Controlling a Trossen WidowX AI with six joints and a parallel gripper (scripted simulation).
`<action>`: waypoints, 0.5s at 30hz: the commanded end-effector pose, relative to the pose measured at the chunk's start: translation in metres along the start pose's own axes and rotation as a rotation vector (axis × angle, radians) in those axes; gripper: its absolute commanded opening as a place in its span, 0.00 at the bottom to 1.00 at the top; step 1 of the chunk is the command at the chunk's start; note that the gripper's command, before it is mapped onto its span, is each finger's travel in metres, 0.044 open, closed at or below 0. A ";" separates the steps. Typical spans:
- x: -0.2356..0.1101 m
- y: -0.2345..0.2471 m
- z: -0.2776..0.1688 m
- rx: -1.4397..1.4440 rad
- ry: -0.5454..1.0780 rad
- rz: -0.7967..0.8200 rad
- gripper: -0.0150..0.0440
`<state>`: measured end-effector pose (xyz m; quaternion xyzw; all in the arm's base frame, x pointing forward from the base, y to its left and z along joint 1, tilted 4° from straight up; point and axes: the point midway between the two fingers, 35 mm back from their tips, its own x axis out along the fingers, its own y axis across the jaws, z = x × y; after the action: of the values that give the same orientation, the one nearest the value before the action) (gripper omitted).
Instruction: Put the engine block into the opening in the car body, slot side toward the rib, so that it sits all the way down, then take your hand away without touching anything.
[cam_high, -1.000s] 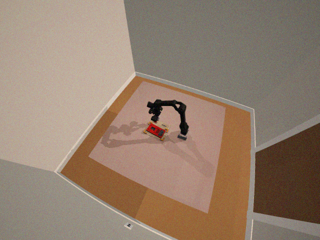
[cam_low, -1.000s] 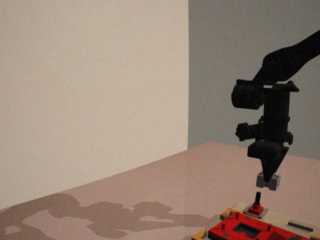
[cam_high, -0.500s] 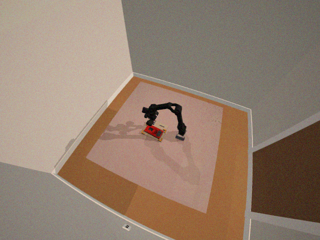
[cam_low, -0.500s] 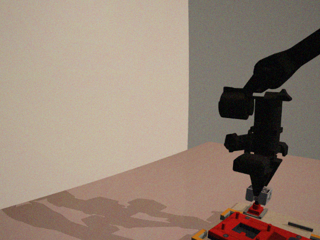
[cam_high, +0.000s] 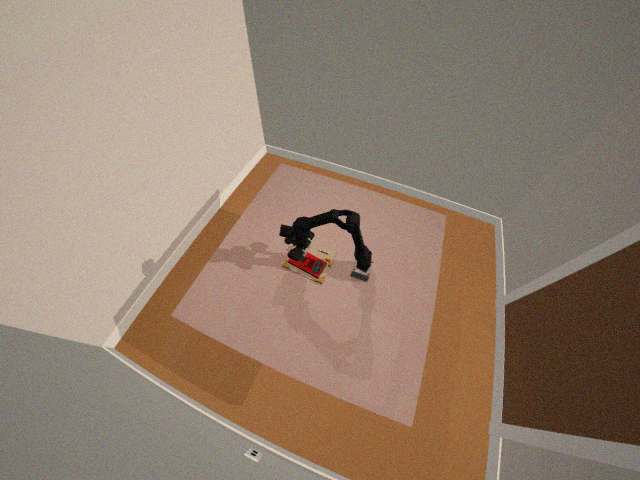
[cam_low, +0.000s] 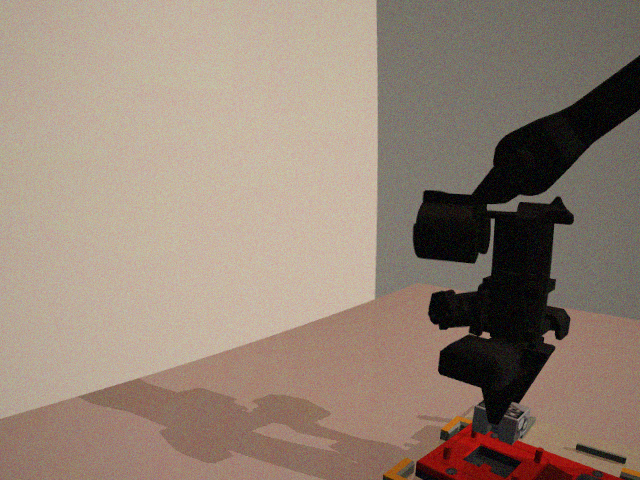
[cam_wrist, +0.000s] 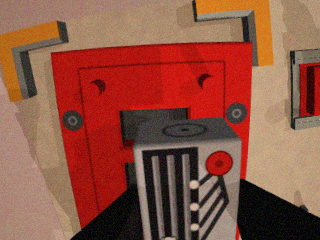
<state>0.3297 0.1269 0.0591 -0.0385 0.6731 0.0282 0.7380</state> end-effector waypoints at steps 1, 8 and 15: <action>0.006 0.011 -0.004 0.017 0.002 -0.004 0.25; 0.008 0.015 -0.005 0.036 0.002 -0.004 0.43; 0.008 0.015 -0.005 0.039 0.002 -0.004 0.52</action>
<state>0.3239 0.1415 0.0511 -0.0266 0.6749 0.0167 0.7372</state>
